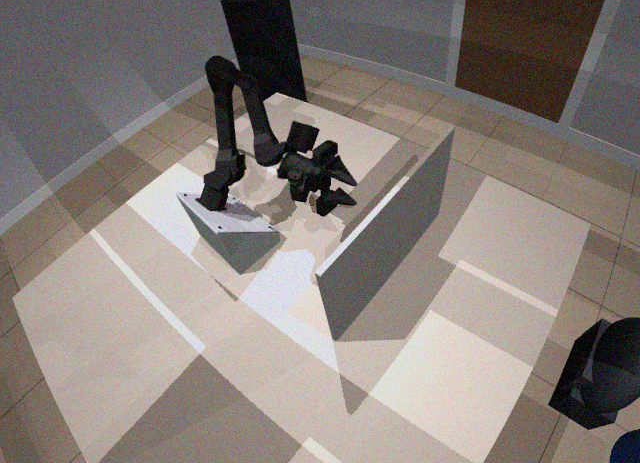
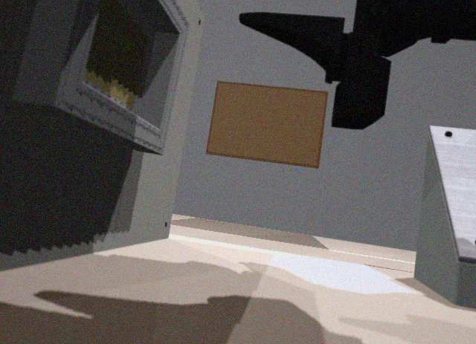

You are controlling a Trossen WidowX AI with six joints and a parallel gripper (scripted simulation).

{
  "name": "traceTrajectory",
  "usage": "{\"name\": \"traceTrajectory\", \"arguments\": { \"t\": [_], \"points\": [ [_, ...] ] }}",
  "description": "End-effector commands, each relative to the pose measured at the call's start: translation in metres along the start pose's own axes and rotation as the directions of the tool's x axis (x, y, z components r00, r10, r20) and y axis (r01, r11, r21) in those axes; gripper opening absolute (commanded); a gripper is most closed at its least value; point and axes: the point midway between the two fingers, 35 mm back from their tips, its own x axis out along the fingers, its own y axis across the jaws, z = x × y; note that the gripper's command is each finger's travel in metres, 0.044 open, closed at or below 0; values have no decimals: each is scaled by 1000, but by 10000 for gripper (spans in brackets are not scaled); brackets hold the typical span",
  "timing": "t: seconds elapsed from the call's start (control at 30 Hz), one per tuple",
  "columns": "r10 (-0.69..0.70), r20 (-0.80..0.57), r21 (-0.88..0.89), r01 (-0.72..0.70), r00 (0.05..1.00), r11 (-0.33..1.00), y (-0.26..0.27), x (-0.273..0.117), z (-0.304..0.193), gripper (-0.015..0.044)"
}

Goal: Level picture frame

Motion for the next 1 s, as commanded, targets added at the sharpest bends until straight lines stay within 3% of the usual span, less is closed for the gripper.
{"name": "traceTrajectory", "arguments": {
  "t": [0.0, 0.1, 0.4, 0.73, 0.97],
  "points": [
    [-2, 10, -33, 2, 1000, 999, -3, -15, 6, 260],
    [-3, 4, -19, 3, 1000, 1000, 0, -10, 0, 260],
    [-1, 5, -101, 1, 1000, 995, 19, -61, -16, 260],
    [-6, 11, -194, 9, 1000, 981, 36, -110, 0, 260],
    [-5, 10, -185, 7, 1000, 983, 37, -112, 2, 260]
  ]
}}
